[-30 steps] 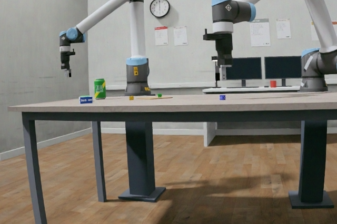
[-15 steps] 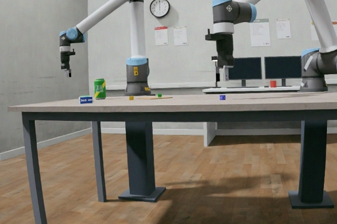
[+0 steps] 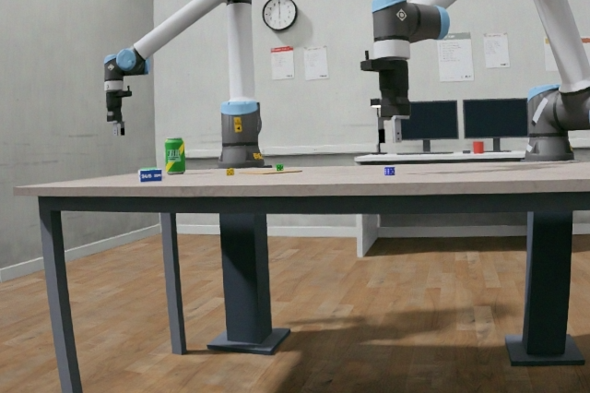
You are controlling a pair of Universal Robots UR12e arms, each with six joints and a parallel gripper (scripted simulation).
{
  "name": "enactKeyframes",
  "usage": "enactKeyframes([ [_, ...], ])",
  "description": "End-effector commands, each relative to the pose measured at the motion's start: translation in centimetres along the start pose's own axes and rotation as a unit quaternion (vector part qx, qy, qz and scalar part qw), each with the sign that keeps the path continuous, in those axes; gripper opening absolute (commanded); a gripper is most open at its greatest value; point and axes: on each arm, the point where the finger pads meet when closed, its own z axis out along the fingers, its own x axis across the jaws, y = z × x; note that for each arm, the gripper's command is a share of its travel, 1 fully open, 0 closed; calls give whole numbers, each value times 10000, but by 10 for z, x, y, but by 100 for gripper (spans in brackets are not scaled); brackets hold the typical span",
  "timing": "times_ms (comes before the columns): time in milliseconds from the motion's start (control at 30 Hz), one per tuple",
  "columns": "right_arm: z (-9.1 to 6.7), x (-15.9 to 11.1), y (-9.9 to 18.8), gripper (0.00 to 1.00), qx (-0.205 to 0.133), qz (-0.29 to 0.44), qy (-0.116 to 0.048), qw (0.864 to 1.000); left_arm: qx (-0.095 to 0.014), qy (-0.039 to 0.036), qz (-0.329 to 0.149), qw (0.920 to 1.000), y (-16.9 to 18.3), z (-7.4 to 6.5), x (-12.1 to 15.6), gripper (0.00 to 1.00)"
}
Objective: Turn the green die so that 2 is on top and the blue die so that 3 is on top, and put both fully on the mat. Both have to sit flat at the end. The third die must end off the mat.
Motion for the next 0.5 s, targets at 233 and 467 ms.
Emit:
enactKeyframes([
  [233,-1,0,1,100,-8,0,2,10000,11,1,-5,10000,-1,-1,0,70],
  [467,-1,0,1,100,-8,0,2,10000,11,1,-5,10000,-1,-1,0,70],
])
